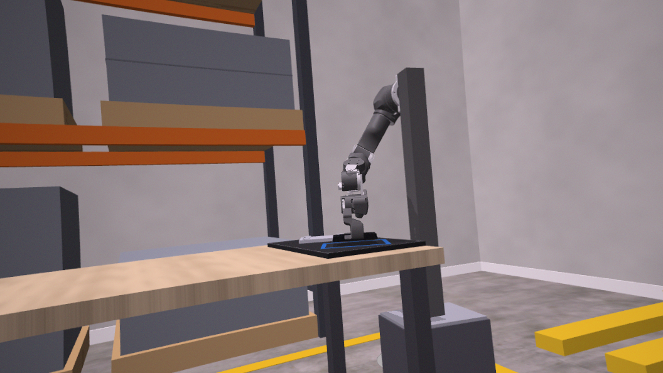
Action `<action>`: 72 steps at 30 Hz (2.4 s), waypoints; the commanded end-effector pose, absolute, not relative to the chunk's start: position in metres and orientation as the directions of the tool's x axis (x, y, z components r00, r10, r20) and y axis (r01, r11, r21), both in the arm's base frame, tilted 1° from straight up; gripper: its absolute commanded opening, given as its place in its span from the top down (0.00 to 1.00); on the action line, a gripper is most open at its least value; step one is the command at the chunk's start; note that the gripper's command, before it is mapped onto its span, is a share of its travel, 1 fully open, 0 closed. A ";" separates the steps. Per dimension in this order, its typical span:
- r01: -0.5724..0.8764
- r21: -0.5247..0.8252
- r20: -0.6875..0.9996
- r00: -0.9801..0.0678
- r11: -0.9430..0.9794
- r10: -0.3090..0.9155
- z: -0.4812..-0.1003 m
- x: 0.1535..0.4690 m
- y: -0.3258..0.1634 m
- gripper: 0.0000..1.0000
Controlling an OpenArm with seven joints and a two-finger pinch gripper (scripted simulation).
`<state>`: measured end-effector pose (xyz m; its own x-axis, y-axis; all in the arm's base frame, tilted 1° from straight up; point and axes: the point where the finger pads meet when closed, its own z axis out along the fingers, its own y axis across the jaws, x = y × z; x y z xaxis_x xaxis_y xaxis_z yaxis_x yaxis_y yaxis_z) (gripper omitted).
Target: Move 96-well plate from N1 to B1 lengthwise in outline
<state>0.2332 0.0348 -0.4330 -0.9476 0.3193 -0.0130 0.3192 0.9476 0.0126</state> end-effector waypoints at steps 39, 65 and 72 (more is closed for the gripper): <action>0.317 0.017 -0.013 -0.948 0.948 0.317 -0.439 0.233 0.036 1.00; 0.318 0.016 -0.012 -0.948 0.948 0.319 -0.441 0.233 0.036 1.00; 0.322 0.017 -0.014 -0.947 0.947 0.322 -0.441 0.234 0.035 1.00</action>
